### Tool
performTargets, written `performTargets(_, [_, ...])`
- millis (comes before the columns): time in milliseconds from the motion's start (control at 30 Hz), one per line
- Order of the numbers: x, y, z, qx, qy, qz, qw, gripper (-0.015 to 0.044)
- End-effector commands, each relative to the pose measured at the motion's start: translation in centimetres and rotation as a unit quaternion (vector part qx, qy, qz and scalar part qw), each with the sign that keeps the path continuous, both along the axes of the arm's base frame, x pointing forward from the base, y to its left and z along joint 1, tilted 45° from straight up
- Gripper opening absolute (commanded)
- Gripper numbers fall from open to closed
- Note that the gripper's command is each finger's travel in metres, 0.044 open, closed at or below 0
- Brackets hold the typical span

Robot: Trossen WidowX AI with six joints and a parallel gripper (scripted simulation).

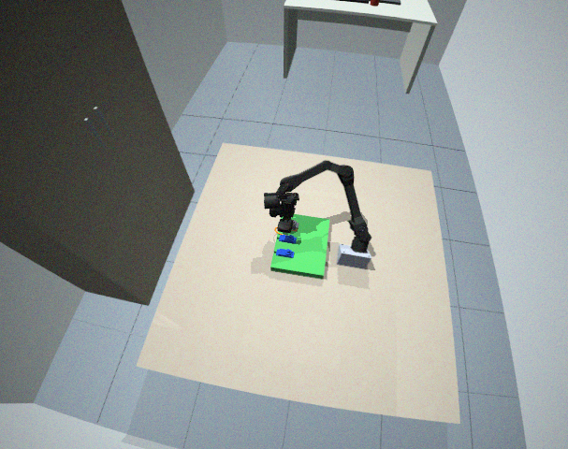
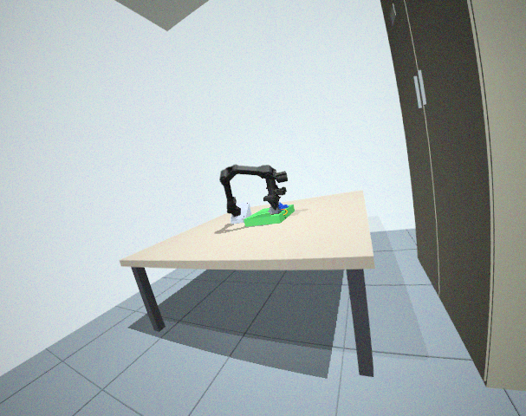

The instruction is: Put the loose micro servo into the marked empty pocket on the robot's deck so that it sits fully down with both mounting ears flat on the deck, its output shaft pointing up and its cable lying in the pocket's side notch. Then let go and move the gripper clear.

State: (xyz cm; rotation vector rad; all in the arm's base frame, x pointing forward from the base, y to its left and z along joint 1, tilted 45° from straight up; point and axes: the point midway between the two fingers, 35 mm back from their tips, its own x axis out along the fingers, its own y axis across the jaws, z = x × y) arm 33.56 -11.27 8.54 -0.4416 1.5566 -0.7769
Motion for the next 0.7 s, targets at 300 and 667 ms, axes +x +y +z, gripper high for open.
performTargets(300, [-0.16, -0.84, -0.92, -0.001, 0.000, 0.003, 1.000, 0.0000])
performTargets(667, [-0.23, -0.95, -1.04, -0.001, 0.000, 0.003, 1.000, 0.0184])
